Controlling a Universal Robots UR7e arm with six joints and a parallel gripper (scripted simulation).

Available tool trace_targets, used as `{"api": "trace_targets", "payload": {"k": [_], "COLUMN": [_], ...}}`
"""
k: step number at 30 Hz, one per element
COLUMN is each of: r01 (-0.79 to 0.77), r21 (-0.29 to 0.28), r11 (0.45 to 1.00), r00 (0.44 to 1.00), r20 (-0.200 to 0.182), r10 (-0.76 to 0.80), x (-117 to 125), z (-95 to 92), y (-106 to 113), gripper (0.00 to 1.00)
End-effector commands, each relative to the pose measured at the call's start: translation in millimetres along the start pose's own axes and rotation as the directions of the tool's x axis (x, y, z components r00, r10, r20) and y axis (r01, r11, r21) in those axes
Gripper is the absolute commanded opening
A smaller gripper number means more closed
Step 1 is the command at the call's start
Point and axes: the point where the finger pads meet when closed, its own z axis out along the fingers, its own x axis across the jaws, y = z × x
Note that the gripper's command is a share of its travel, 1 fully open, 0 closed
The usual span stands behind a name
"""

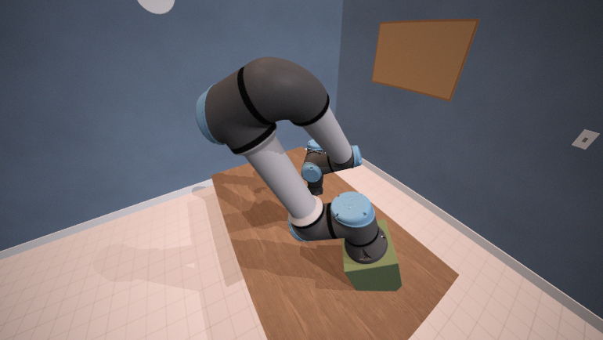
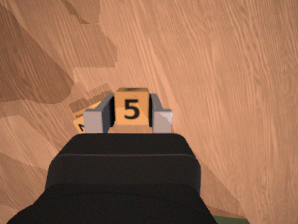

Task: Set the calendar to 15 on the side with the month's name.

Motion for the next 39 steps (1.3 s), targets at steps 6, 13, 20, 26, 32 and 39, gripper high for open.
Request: {"api": "trace_targets", "payload": {"k": [6,13,20,26,32,39], "r01": [0.270,0.484,0.602,0.703,0.765,0.794], "r21": [0.001,0.002,0.003,0.004,0.005,0.005], "r11": [0.963,0.875,0.799,0.712,0.644,0.608], "r00": [0.963,0.875,0.799,0.712,0.644,0.608], "r20": [0.000,0.001,0.001,0.001,0.001,0.001], "r10": [-0.270,-0.484,-0.602,-0.703,-0.765,-0.794], "x": [10,19,24,30,34,36], "z": [1.0,2.1,2.7,3.2,3.6,3.8], "y": [-3,-3,-3,-1,0,1], "gripper": [0.57,0.57,0.57,0.57,0.57,0.57]}}
